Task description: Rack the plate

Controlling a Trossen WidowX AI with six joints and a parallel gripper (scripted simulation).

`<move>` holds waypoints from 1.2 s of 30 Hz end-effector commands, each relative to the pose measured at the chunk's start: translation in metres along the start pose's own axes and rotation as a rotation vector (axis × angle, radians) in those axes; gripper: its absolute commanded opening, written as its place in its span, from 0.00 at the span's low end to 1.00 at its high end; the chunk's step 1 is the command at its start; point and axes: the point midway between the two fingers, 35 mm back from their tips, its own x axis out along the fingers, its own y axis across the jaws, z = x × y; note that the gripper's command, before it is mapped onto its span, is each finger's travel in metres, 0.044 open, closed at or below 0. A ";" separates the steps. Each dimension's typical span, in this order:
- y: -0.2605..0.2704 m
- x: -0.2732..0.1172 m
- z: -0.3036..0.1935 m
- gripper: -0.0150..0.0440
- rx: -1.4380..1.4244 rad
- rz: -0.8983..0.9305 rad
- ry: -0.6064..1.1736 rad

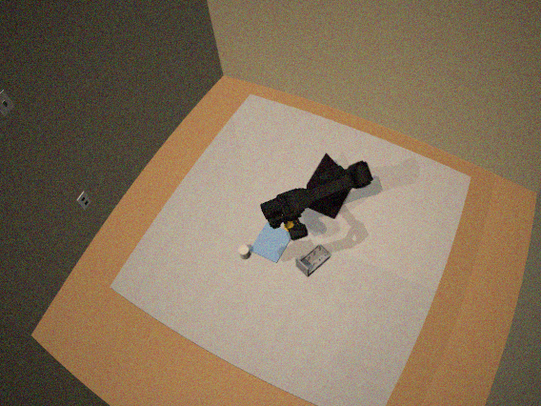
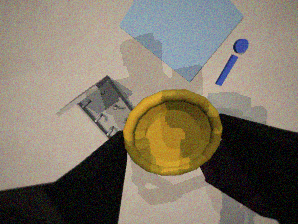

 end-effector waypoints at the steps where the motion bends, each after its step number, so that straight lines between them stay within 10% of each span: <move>1: 0.008 0.001 -0.016 0.25 0.129 0.002 0.009; 36: 0.048 0.009 -0.145 0.25 1.169 -0.003 0.038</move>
